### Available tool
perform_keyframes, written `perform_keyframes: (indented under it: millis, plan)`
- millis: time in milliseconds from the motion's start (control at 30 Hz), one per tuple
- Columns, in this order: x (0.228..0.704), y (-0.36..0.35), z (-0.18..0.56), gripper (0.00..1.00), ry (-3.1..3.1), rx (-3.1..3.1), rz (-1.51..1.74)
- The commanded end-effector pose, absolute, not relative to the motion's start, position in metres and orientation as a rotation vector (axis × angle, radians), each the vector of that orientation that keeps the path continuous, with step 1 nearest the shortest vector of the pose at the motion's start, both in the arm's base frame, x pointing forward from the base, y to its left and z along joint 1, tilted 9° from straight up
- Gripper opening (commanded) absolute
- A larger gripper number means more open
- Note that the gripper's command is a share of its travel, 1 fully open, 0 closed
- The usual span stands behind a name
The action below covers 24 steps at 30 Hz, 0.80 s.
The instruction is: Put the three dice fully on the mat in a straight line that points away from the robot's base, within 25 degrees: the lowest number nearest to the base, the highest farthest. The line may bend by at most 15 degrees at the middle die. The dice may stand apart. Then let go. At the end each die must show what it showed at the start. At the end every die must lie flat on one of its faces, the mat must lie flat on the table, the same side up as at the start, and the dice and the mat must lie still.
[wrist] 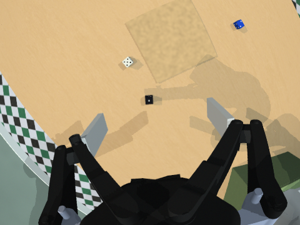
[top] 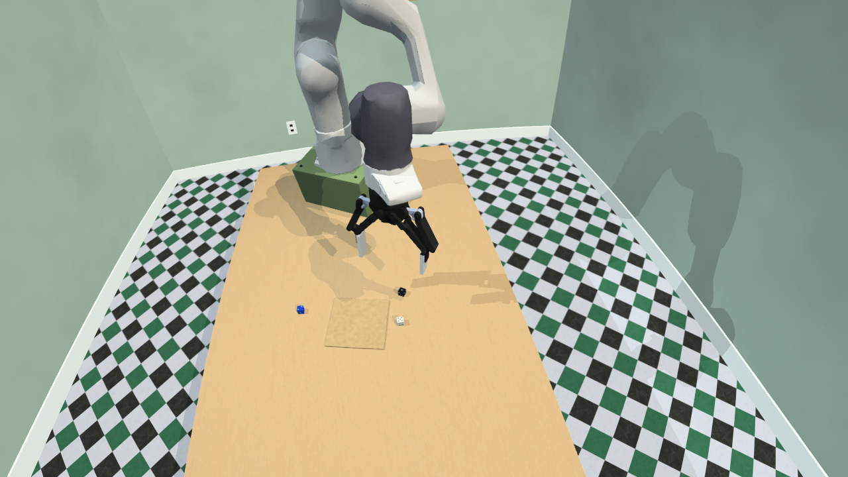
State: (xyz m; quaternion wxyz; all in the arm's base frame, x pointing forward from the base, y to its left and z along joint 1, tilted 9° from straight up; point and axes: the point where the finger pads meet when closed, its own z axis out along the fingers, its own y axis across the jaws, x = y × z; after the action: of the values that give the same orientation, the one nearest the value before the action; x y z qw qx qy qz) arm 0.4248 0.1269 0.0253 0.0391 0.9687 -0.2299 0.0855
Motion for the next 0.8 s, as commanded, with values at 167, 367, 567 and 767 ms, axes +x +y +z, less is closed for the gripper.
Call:
perform_keyframes:
  millis: [167,367,567,767]
  plan:
    - [0.4246,0.1272,0.0231,1.0,-1.125,2.855,0.281]
    - [0.4247,0.1266,0.0217,1.0,-1.294,2.792,0.288]
    - [0.4247,0.1261,0.0201,1.0,-1.48,2.709,0.294]
    - [0.4247,0.1256,0.0186,1.0,-1.66,2.616,0.298]
